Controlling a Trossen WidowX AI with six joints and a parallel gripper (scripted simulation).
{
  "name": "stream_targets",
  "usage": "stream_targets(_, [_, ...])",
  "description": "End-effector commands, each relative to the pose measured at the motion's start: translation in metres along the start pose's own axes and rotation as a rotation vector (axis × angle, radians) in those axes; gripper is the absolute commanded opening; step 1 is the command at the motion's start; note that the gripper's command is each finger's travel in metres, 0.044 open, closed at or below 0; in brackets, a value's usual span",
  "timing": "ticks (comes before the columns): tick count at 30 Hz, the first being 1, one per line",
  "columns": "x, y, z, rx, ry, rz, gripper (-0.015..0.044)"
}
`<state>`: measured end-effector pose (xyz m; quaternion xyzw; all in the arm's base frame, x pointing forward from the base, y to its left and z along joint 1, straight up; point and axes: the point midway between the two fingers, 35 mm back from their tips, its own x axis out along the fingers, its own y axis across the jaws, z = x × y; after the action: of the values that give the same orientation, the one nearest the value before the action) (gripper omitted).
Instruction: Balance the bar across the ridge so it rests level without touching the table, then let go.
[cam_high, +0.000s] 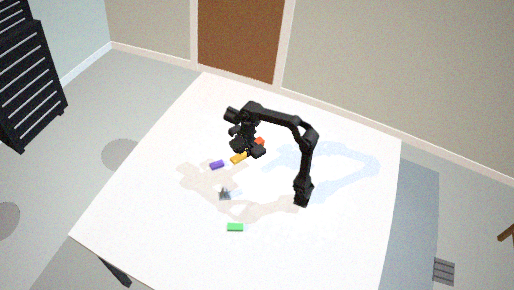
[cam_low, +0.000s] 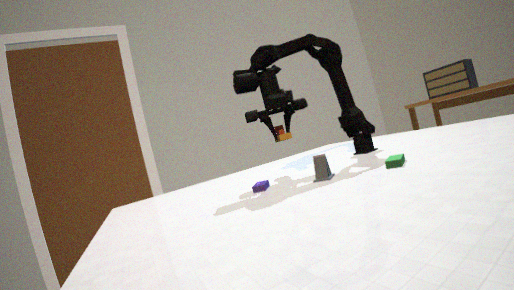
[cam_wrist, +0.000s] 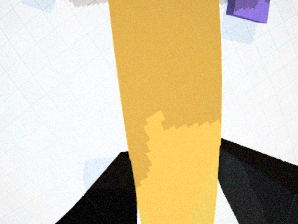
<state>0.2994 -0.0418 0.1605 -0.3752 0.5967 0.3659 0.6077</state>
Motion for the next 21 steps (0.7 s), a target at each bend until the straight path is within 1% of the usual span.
stream_targets(1, [-0.002,-0.001,0.012,0.034,-0.003,-0.004,0.0])
stream_targets(21, [-0.003,0.008,0.083,0.235,-0.009,-0.003,0.0])
